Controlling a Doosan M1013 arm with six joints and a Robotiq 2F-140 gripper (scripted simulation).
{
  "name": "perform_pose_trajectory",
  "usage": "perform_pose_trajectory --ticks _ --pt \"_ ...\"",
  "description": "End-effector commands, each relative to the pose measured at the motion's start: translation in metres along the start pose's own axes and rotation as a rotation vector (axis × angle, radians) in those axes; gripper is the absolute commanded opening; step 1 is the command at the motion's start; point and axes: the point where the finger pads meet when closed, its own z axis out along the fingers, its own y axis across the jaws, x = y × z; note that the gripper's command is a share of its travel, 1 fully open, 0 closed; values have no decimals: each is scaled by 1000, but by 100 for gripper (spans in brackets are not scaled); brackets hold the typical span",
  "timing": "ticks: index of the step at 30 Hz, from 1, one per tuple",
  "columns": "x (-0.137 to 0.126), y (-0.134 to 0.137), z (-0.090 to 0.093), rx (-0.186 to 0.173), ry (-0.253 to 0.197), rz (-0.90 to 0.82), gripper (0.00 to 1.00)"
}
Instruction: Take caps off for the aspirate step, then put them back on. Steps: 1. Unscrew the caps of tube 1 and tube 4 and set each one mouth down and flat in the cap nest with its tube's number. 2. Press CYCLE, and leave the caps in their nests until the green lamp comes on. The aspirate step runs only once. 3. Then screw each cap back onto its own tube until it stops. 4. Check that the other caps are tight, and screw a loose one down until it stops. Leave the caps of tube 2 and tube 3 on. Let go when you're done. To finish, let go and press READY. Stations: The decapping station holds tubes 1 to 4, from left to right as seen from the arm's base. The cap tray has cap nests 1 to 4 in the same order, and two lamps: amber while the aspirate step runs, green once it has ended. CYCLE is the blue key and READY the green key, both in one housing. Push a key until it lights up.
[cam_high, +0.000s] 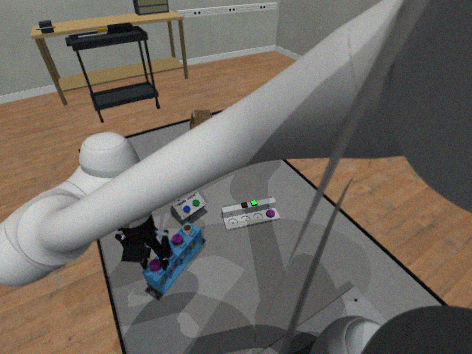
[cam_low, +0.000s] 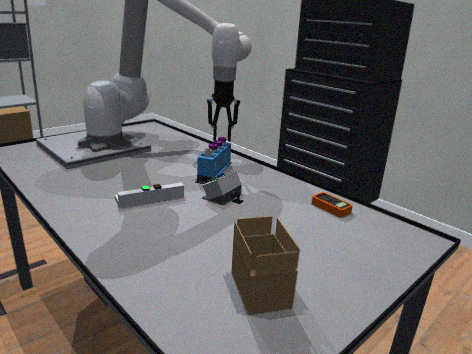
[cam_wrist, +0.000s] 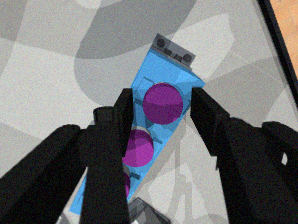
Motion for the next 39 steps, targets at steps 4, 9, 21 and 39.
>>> perform_pose_trajectory --ticks 4,9,21,39 --pt "0 0 -1 -5 13 -17 30" --pt "0 0 -1 -5 12 -17 30" --pt "0 0 -1 -4 13 133 30" --pt "0 0 -1 2 14 933 30"
